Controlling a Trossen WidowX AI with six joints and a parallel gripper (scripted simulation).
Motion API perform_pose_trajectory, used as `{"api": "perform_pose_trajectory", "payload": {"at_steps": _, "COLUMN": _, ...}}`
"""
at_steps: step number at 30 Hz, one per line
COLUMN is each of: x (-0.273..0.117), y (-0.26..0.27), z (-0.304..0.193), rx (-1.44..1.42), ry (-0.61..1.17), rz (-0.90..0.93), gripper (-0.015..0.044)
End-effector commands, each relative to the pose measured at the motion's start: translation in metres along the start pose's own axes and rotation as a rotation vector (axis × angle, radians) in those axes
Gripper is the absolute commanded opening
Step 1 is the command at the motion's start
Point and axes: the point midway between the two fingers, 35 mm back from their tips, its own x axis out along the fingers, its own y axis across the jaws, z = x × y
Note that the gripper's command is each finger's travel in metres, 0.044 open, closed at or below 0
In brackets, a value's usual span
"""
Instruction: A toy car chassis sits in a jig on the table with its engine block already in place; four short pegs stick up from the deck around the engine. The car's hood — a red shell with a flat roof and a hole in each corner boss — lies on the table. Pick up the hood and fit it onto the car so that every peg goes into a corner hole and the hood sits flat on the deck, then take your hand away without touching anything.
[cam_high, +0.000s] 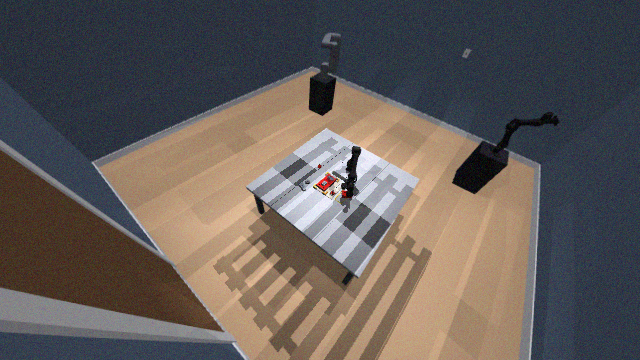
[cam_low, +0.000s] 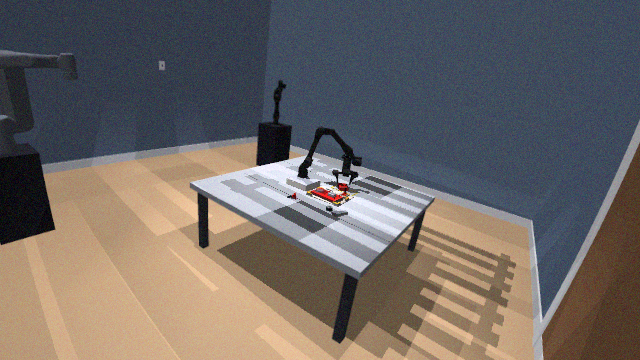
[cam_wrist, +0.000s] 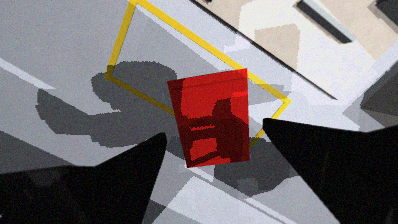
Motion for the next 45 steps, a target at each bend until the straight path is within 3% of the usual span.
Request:
{"api": "perform_pose_trajectory", "payload": {"at_steps": 1, "x": 0.004, "y": -0.001, "z": 0.001, "rx": -0.001, "ry": -0.003, "rz": -0.001, "gripper": 0.0440}}
{"api": "perform_pose_trajectory", "payload": {"at_steps": 45, "x": 0.026, "y": -0.001, "z": 0.001, "rx": -0.001, "ry": -0.003, "rz": -0.001, "gripper": 0.0440}}
